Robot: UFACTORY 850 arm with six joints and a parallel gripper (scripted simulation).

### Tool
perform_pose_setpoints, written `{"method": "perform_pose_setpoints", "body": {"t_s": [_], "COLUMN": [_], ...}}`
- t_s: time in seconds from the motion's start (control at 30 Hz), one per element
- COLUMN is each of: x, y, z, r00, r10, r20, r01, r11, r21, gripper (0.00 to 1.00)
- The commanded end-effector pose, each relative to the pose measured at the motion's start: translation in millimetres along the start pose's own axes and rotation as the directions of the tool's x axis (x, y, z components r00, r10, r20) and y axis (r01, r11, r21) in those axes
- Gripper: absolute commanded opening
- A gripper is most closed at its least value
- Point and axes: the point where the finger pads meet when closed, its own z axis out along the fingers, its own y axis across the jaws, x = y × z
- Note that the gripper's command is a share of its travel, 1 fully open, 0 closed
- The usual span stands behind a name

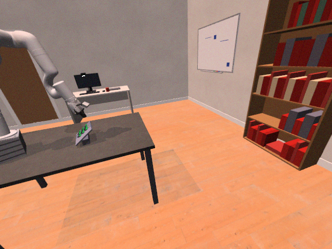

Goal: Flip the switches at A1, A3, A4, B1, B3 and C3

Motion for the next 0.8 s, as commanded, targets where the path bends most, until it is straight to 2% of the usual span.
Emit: {"method": "perform_pose_setpoints", "body": {"t_s": [0.0, 0.13, 0.17, 0.33, 0.37, 0.6, 0.63, 0.73, 0.77], "x": [-7.6, -7.6, -16.0, -16.0, -23.6, -23.6, -30.3, -30.3, -36.2], "y": [-1.9, -1.9, -3.1, -3.1, -3.7, -3.7, -3.7, -3.7, -3.1], "z": [-5.5, -5.5, -10.9, -10.9, -16.1, -16.1, -21.2, -21.2, -25.9], "r00": [0.995, 0.995, 0.98, 0.98, 0.954, 0.954, 0.92, 0.92, 0.88], "r10": [0.095, 0.095, 0.2, 0.2, 0.3, 0.3, 0.392, 0.392, 0.475], "r20": [-0.014, -0.014, -0.015, -0.015, -0.016, -0.016, -0.017, -0.017, -0.018], "r01": [-0.095, -0.095, -0.2, -0.2, -0.299, -0.299, -0.39, -0.39, -0.472], "r11": [0.995, 0.995, 0.979, 0.979, 0.953, 0.953, 0.918, 0.918, 0.878], "r21": [0.019, 0.019, 0.036, 0.036, 0.052, 0.052, 0.066, 0.066, 0.08], "gripper": [0.0, 0.0, 0.0, 0.0, 0.0, 0.0, 0.0, 0.0, 0.0]}}
